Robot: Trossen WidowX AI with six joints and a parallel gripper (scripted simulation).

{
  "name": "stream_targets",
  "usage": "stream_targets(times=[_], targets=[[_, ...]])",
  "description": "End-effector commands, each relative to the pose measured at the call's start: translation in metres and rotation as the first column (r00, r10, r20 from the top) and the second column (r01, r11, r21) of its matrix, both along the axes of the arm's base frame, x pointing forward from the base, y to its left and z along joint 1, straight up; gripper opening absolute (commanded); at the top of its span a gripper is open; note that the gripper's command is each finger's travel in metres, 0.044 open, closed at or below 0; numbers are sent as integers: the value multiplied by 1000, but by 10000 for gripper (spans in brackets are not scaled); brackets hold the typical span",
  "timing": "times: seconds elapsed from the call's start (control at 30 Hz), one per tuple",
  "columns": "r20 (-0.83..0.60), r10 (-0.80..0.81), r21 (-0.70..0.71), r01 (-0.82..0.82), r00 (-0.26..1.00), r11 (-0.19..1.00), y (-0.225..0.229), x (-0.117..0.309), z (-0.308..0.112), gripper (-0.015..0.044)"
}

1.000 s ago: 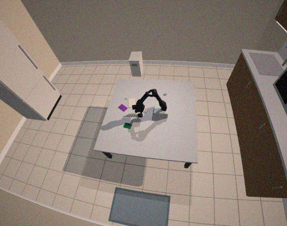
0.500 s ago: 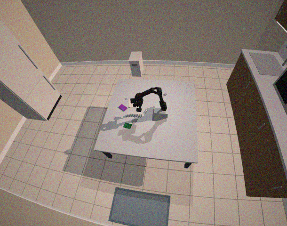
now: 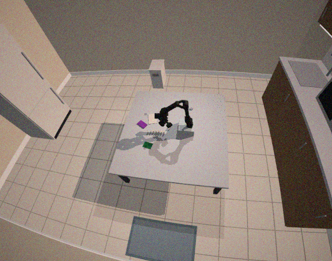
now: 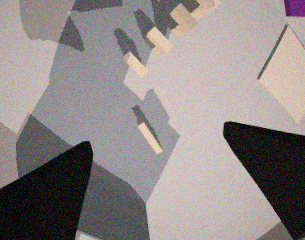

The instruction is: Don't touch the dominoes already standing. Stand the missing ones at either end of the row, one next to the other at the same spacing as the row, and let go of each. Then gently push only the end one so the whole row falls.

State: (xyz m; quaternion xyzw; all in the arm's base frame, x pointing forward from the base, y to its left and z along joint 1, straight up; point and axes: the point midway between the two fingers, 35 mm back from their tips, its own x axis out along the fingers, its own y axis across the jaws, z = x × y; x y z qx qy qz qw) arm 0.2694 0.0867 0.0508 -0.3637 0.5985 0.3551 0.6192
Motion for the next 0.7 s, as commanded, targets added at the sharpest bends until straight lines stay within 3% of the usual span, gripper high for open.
stream_targets(times=[0.0,0.37,0.67], targets=[[-14,413,-10,-414,910,910,-22,-20,-26,440],[-14,413,-10,-414,910,910,-22,-20,-27,440],[-14,413,-10,-414,910,910,-20,-22,-90,440]])
